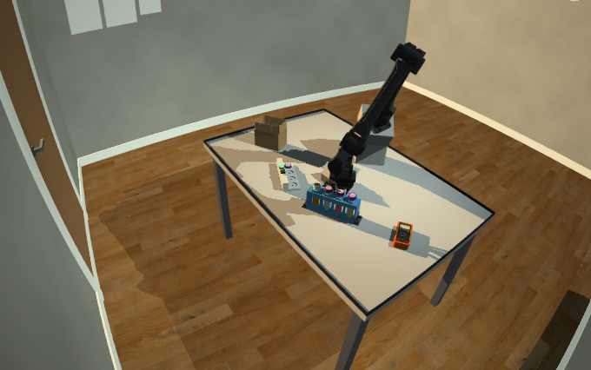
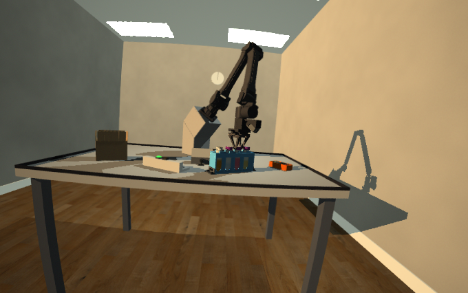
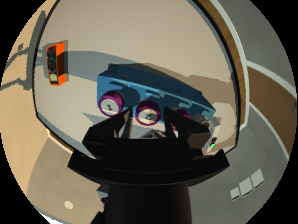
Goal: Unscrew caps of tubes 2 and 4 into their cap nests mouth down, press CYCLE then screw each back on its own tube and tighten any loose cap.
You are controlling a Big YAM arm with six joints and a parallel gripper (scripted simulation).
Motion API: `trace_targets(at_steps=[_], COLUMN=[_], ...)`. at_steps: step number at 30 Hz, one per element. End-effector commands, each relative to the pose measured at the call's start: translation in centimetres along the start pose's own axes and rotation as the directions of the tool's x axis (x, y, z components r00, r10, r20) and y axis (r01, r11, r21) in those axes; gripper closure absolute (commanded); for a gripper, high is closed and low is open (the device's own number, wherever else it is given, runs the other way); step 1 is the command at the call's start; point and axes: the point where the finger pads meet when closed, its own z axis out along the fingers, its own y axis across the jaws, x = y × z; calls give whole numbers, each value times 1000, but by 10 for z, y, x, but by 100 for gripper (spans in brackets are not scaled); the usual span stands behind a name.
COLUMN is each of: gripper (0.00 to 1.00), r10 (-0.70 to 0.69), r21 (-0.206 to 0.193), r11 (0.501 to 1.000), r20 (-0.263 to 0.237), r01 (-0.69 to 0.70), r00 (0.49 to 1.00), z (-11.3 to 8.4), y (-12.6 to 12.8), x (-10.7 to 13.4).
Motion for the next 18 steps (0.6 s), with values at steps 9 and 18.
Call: trace_targets(at_steps=[9, 18], gripper=[51, 51], r10=[-547, -621], r21=[16, 21], r11=[837, 784], r20=[26, 24], r01=[546, 621], r00=[837, 783], z=[-7, -8], y=[1, -1], x=[-7, -8])
